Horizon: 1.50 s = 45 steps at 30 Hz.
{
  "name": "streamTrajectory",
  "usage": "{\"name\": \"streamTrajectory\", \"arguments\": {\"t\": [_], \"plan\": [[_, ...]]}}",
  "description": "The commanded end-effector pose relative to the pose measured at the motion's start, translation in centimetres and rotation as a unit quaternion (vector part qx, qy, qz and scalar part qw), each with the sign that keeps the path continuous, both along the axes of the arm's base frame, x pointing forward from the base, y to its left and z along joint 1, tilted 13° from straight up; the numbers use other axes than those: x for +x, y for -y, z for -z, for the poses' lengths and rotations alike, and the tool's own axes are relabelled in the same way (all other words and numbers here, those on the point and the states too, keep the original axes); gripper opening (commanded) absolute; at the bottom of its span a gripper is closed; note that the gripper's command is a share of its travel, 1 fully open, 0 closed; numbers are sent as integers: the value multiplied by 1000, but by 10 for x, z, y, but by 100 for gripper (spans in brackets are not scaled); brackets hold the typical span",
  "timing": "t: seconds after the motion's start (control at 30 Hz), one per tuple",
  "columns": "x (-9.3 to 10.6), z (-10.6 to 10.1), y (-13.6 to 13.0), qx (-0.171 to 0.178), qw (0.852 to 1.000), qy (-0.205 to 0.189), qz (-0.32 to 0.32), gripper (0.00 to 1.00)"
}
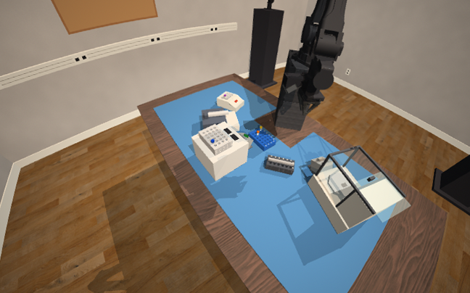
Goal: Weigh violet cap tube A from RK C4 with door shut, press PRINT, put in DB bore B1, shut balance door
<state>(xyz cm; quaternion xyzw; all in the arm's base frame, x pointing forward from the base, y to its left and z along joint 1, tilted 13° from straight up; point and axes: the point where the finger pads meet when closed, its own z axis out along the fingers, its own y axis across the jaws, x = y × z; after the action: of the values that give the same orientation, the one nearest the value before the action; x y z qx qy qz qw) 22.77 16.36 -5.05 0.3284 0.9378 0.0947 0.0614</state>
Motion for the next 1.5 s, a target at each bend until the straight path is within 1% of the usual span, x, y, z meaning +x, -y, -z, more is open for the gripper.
{"name": "streamTrajectory", "arguments": {"t": [0.0,0.07,0.17,0.23,0.3,0.4,0.53,0.73,0.8,0.87,0.93,1.07,1.1,1.17,1.2,1.27,1.3,1.37,1.43,1.47], "plan": [[11,-7,-34,5,1000,2,18,30],[12,-10,-51,5,1000,2,18,30],[13,-14,-77,1,1000,6,-5,30],[14,-17,-94,1,1000,6,-5,30],[14,-17,-94,1,1000,6,-5,30],[15,-21,-119,-2,1000,10,-28,30],[17,-26,-153,-2,1000,10,-28,30],[20,-35,-204,-7,998,15,-62,30],[21,-37,-221,-6,998,15,-62,30],[21,-37,-221,-6,998,15,-62,30],[22,-40,-238,-12,995,20,-95,30],[23,-46,-272,-9,996,19,-85,30],[24,-47,-280,-12,995,21,-99,30],[25,-50,-297,-11,995,21,-96,30],[25,-51,-306,-15,993,24,-117,30],[26,-54,-322,-12,994,23,-107,30],[26,-56,-331,-16,991,26,-128,30],[27,-58,-347,-14,993,25,-118,30],[27,-58,-347,-14,993,25,-118,30],[40,-60,-348,-14,994,24,-105,30]]}}
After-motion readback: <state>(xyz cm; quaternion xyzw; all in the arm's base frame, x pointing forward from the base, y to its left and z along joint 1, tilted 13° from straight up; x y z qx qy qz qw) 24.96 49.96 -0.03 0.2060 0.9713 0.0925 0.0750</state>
